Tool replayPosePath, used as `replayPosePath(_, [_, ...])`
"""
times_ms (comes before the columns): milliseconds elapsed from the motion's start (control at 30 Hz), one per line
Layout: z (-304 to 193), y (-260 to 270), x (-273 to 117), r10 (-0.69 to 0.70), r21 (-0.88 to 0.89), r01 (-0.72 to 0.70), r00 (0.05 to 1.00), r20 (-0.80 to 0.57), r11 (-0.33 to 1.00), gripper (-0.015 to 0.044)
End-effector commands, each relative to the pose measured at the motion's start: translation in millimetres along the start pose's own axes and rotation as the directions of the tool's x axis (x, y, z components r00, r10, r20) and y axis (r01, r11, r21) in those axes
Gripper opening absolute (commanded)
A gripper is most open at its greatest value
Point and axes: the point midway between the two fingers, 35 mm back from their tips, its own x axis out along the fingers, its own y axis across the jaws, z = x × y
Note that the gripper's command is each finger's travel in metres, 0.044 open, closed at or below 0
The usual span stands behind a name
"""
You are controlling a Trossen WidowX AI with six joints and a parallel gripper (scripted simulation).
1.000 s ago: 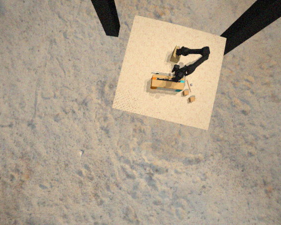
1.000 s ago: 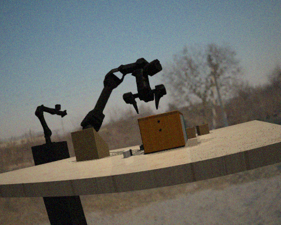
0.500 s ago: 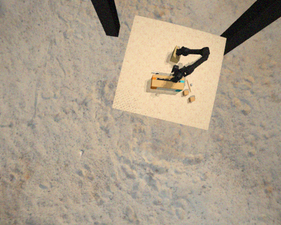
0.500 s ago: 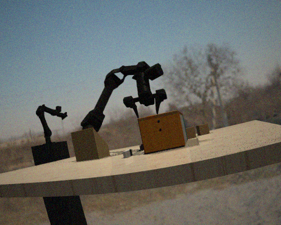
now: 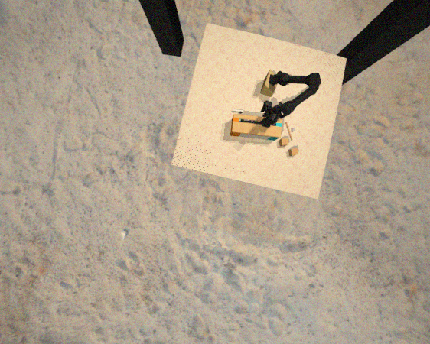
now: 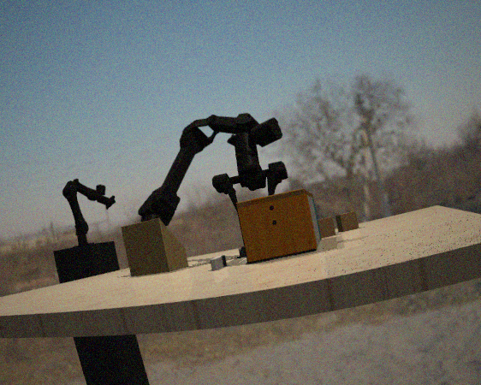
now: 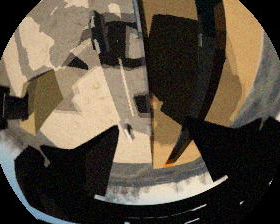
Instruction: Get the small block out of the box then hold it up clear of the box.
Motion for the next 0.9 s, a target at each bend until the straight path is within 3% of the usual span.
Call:
replayPosePath(0, [2.7,0.2,7.7,-0.002,0.005,0.001,1.0,0.004,1.0,0.04])
replayPosePath(867, [0.6,3.3,32.9,0.0,-0.001,0.0,1.0,0.001,1.0,0.04])
